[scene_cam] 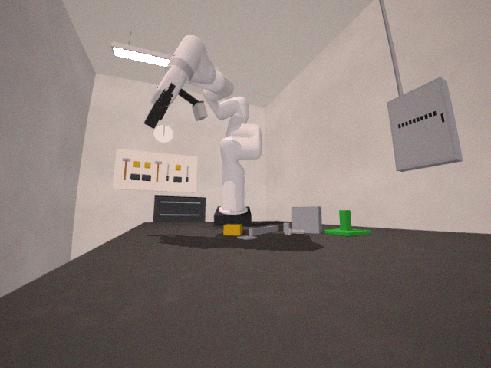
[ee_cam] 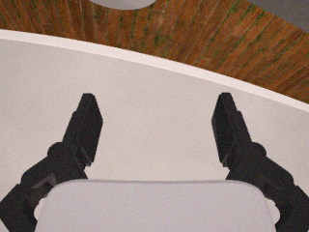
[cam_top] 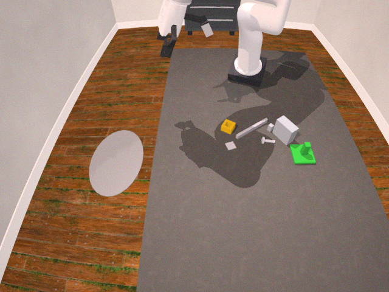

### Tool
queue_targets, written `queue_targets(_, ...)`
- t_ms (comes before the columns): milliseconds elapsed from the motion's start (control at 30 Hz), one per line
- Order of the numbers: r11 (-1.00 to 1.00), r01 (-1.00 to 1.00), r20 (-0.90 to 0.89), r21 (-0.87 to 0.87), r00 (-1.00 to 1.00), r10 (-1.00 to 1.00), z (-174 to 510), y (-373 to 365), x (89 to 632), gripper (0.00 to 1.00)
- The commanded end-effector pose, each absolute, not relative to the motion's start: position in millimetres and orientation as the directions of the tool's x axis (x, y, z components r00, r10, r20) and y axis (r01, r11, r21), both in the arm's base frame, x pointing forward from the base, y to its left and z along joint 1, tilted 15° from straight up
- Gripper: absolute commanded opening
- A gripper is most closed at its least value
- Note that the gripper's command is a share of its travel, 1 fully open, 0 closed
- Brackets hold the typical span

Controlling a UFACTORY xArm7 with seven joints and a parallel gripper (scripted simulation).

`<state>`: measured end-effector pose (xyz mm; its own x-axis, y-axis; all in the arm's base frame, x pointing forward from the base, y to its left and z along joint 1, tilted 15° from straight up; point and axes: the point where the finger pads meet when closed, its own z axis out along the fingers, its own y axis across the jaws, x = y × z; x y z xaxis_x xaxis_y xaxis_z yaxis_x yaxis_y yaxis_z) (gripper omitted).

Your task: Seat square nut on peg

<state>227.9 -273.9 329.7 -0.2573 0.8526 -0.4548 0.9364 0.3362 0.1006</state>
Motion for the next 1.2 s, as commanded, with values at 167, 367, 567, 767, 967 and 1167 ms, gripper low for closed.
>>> queue_targets(167,0.336,0.936,-0.457,0.103,-0.256,0.852,331,-274,228,1.00)
queue_targets(367,0.336,0.936,-0.457,0.103,-0.256,0.852,331,-274,228,1.00)
queue_targets(567,0.336,0.936,-0.457,0.103,-0.256,0.852,331,-274,228,0.60)
queue_targets(767,0.330,0.938,-0.456,0.107,-0.249,0.855,331,-273,229,0.60)
queue_targets(967,0.300,0.945,-0.447,0.129,-0.215,0.869,328,-269,234,0.60)
queue_targets(1167,0.260,0.953,-0.433,0.157,-0.170,0.885,325,-263,239,0.60)
